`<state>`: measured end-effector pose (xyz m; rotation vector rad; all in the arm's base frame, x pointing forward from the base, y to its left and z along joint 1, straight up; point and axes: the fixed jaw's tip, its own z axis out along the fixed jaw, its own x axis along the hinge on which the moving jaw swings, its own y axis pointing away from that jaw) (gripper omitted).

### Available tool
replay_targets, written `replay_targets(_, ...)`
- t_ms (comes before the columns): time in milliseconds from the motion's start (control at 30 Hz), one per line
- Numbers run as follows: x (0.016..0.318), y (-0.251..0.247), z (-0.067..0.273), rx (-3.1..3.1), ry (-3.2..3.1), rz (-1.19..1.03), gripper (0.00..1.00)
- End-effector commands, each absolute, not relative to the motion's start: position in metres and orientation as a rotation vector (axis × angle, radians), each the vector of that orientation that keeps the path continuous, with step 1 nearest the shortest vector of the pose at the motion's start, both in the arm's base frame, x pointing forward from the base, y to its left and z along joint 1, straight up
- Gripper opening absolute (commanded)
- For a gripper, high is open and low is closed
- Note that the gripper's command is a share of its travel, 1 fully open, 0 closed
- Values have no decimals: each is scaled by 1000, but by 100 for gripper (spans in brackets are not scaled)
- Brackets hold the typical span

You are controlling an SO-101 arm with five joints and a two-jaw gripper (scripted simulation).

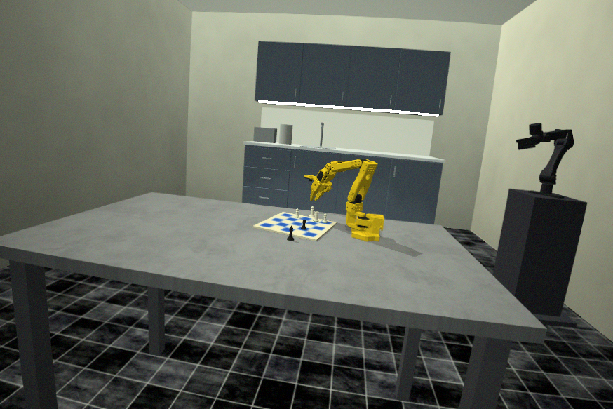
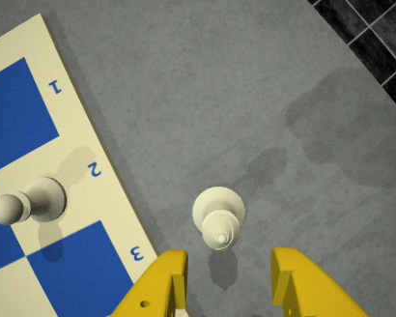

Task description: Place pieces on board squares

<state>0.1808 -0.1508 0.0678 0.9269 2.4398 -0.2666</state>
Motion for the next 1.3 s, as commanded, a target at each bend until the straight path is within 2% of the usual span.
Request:
replay_targets(0,179,-151,62,943,2441,-264,10)
replay_targets(633,179,-152,31,943,2442,-264,10)
replay_targets(1267,179,-152,16,943,2442,-264,10)
